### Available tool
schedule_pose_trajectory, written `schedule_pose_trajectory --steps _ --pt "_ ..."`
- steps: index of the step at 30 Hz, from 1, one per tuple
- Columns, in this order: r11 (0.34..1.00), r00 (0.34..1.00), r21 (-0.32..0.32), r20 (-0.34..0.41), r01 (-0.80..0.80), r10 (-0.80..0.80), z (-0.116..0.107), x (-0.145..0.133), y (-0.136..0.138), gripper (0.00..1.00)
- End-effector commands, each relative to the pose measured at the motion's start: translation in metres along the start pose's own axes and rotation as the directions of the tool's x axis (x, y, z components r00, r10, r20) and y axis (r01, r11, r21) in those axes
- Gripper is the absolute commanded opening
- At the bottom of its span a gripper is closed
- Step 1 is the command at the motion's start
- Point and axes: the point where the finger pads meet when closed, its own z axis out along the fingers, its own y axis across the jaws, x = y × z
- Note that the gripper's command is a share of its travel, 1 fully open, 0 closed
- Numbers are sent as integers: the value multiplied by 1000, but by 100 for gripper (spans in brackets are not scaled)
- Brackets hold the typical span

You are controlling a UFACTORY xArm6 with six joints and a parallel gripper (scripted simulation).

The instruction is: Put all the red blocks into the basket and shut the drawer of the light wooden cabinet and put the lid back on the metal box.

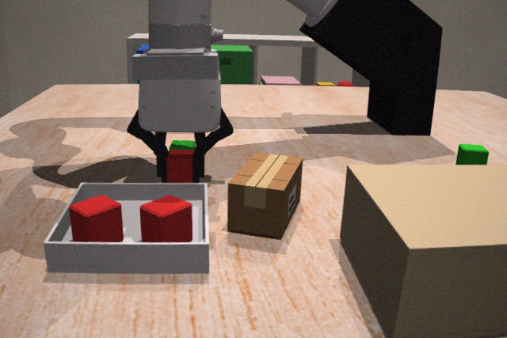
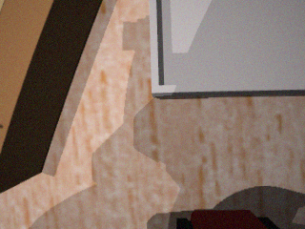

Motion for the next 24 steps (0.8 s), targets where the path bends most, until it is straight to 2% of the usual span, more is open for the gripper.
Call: schedule_pose_trajectory --steps 1,12,24 --pt "1000 1000 0 -2 0 0 -2 1 0 0" --pt "1000 1000 0 -2 0 0 -18 1 0 0" --pt "1000 1000 0 -2 0 0 -69 1 0 0"
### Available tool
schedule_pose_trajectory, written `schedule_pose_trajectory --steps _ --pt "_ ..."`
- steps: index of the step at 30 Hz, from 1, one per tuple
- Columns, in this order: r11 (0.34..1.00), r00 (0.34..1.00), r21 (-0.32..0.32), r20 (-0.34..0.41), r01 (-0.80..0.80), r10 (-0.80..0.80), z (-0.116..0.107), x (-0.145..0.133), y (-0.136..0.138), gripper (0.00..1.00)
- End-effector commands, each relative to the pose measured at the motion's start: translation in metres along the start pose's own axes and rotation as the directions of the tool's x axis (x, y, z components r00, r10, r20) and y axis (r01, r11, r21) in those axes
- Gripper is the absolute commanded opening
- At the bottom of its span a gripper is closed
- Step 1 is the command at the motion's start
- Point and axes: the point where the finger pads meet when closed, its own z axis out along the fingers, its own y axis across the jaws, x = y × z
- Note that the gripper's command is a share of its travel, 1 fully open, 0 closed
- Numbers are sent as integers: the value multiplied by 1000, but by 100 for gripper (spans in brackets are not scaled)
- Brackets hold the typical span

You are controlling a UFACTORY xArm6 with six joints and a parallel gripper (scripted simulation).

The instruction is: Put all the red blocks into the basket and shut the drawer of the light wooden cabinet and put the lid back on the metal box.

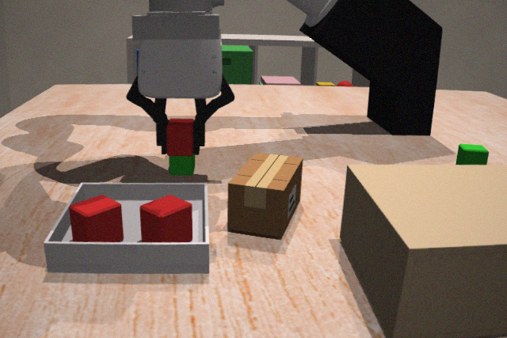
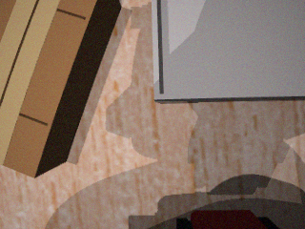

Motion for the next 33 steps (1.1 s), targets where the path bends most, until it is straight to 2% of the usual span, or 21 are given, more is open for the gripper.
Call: schedule_pose_trajectory --steps 1,3,5,14,20,33 --pt "1000 1000 -1 0 0 0 -32 0 1 0" --pt "1000 1000 -1 0 0 0 -42 0 1 0" --pt "1000 1000 -1 0 0 0 -42 0 1 0" --pt "1000 1000 -1 0 0 0 -87 0 1 0" --pt "1000 1000 -1 0 0 0 -109 0 1 0" --pt "1000 1000 -1 0 0 0 -125 0 1 0"
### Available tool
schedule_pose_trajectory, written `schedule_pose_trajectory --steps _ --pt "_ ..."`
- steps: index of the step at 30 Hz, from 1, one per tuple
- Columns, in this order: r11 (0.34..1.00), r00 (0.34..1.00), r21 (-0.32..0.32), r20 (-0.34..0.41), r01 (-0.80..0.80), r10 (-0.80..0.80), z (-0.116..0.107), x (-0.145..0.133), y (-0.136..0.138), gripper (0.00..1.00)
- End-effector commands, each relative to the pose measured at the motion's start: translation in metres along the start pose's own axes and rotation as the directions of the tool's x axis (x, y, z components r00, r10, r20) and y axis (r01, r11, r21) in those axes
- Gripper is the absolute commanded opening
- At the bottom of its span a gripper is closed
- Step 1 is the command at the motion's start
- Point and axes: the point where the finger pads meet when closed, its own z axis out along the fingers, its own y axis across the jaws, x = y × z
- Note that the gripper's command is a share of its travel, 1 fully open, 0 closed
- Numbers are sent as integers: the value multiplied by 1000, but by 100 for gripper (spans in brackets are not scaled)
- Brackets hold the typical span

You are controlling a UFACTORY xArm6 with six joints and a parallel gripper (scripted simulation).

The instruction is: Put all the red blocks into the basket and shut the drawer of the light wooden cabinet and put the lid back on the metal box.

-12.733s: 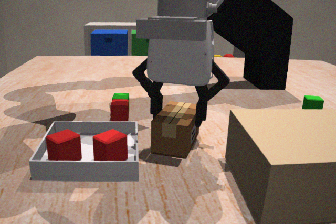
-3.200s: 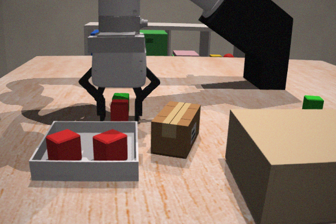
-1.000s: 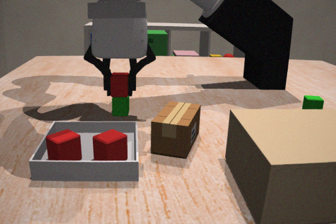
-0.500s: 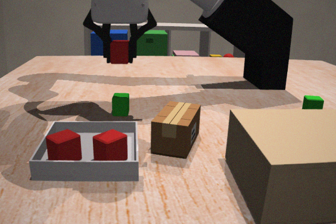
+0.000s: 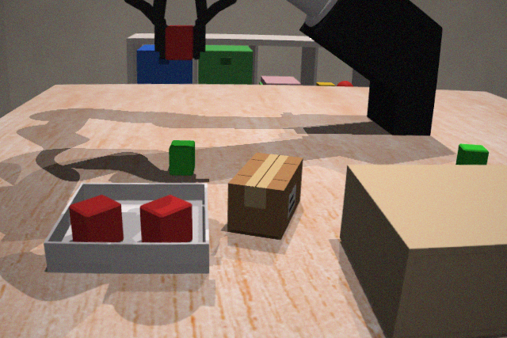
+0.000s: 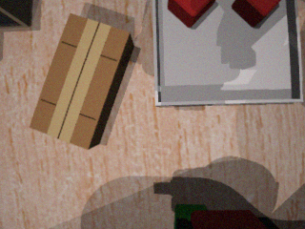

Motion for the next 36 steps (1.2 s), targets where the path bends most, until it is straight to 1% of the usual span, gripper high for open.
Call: schedule_pose_trajectory --steps 1,9,11,13,15,19,21,23,24,26,30,36 --pt "1000 1000 -1 -1 -1 1 -7 0 1 0" --pt "1000 1000 -1 -1 7 -7 -8 1 1 0" --pt "999 999 -1 -1 53 -53 -8 8 2 0" --pt "989 989 -1 -1 150 -150 -9 22 3 0" --pt "958 958 -1 0 287 -287 -10 42 5 0" --pt "910 910 -5 -4 415 -415 -10 86 5 0" --pt "876 876 -8 -9 482 -482 -9 103 4 0" --pt "876 876 -8 -9 482 -482 -9 103 4 0" --pt "817 817 -11 -12 576 -577 -8 109 3 0" --pt "778 778 -13 -13 628 -628 -8 115 2 0" --pt "682 682 -2 0 731 -731 -7 116 2 0" --pt "680 680 -1 0 733 -733 -7 116 2 0"
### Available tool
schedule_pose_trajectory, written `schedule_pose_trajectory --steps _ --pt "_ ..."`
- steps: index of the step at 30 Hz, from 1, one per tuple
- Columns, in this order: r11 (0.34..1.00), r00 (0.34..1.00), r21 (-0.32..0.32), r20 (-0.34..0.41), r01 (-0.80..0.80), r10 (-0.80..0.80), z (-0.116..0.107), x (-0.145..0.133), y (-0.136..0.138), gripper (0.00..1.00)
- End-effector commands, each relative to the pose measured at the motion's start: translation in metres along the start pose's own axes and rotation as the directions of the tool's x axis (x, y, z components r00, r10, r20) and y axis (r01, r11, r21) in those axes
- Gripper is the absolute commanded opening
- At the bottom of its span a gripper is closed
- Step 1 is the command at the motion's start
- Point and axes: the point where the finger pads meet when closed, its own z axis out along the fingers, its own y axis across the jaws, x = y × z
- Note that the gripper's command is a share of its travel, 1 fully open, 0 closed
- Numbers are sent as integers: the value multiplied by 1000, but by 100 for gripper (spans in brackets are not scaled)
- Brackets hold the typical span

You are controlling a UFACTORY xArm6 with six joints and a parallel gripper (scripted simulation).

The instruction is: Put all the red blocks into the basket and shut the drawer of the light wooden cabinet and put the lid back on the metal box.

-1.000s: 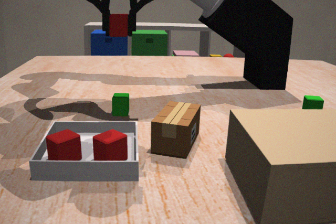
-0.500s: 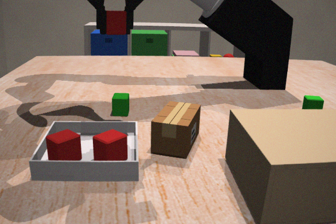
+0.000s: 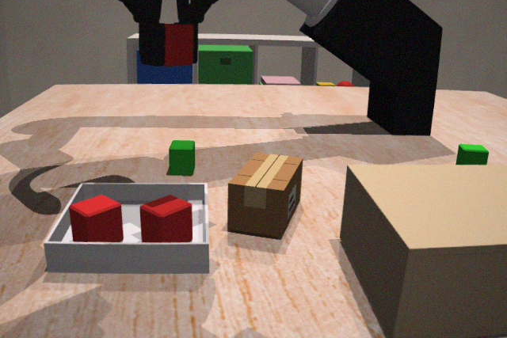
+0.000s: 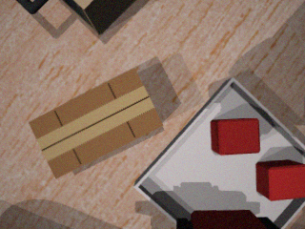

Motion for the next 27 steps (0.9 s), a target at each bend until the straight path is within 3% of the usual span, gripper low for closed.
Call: schedule_pose_trajectory --steps 1,27 --pt "998 998 23 12 60 -60 0 3 3 0" --pt "998 998 23 12 60 -60 2 3 3 0"
